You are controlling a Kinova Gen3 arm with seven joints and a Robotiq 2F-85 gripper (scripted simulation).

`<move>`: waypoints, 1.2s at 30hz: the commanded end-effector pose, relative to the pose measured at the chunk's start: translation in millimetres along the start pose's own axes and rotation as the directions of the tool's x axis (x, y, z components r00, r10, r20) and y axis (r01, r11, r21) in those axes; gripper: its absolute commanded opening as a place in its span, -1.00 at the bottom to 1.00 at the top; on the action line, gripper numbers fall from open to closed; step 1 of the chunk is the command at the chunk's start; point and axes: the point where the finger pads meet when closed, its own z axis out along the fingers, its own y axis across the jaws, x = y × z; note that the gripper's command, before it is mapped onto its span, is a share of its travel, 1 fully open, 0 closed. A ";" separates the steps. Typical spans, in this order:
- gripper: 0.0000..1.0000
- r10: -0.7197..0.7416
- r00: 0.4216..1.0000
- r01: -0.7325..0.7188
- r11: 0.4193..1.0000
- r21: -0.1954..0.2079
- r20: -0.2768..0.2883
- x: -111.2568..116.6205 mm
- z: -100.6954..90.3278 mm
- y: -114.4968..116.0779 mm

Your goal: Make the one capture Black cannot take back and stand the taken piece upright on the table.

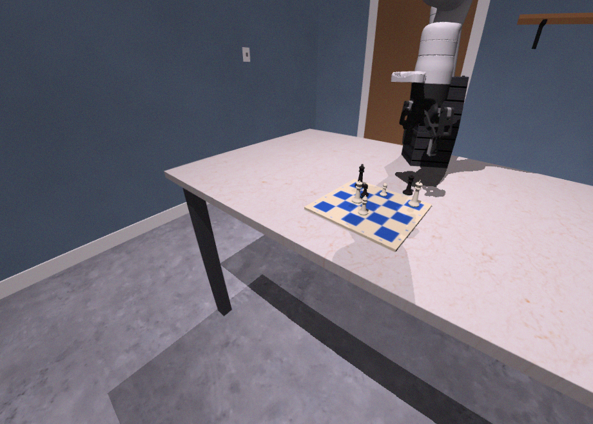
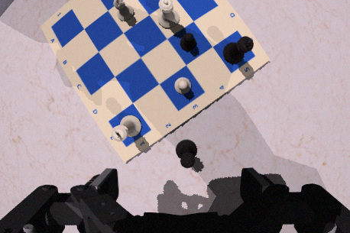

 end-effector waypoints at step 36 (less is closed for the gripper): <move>1.00 -0.691 0.723 0.691 0.723 -0.016 -0.004 149.4 -11.8 -12.7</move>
